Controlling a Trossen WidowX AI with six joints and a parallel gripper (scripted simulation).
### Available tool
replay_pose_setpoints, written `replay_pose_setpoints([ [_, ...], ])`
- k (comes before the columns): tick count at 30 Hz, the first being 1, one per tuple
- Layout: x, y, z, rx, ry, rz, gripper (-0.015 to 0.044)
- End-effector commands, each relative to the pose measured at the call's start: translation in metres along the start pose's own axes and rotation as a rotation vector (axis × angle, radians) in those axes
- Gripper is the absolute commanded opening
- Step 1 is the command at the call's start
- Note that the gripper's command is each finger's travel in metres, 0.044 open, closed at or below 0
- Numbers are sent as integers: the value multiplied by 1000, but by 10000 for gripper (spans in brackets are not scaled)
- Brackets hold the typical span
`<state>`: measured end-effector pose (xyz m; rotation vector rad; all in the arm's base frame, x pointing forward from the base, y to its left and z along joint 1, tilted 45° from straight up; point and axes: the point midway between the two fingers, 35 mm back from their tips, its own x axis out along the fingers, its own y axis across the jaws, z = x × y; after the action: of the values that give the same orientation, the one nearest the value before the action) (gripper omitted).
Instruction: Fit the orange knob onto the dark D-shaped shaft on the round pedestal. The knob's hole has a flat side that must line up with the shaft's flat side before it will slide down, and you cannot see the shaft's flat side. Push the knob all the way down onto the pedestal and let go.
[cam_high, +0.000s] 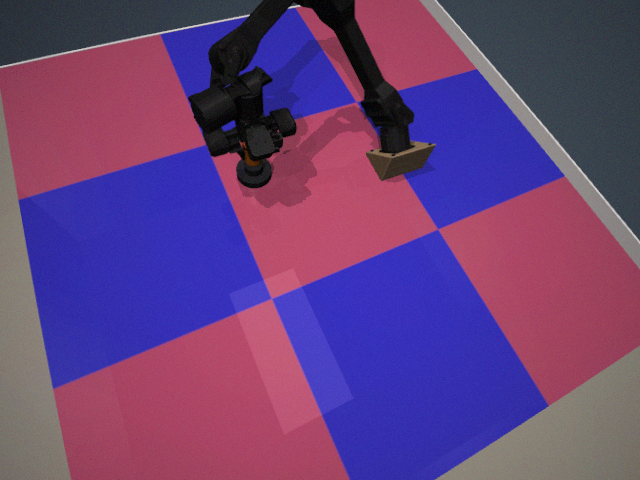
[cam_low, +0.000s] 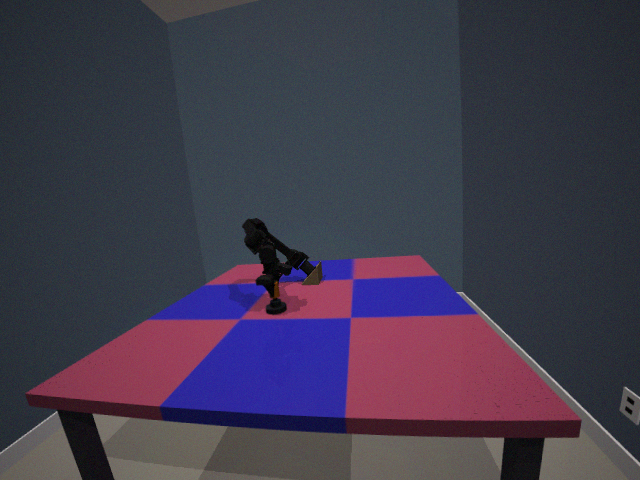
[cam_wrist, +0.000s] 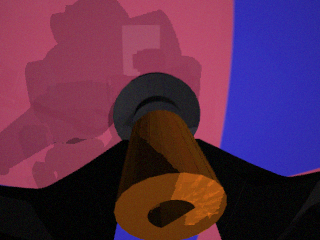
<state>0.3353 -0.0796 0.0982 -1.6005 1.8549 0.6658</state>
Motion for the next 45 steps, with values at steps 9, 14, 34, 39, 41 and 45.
replay_pose_setpoints([
  [9,-5,-1,0,-29,4,-3,0],
  [14,-5,-2,1,-203,4,-2,0],
  [34,0,-1,-1,-213,4,-2,0],
  [39,0,-1,-1,-213,4,-2,0],
  [41,0,-1,-1,-213,4,-2,0],
  [45,-3,-1,-1,-213,4,-2,0],
])
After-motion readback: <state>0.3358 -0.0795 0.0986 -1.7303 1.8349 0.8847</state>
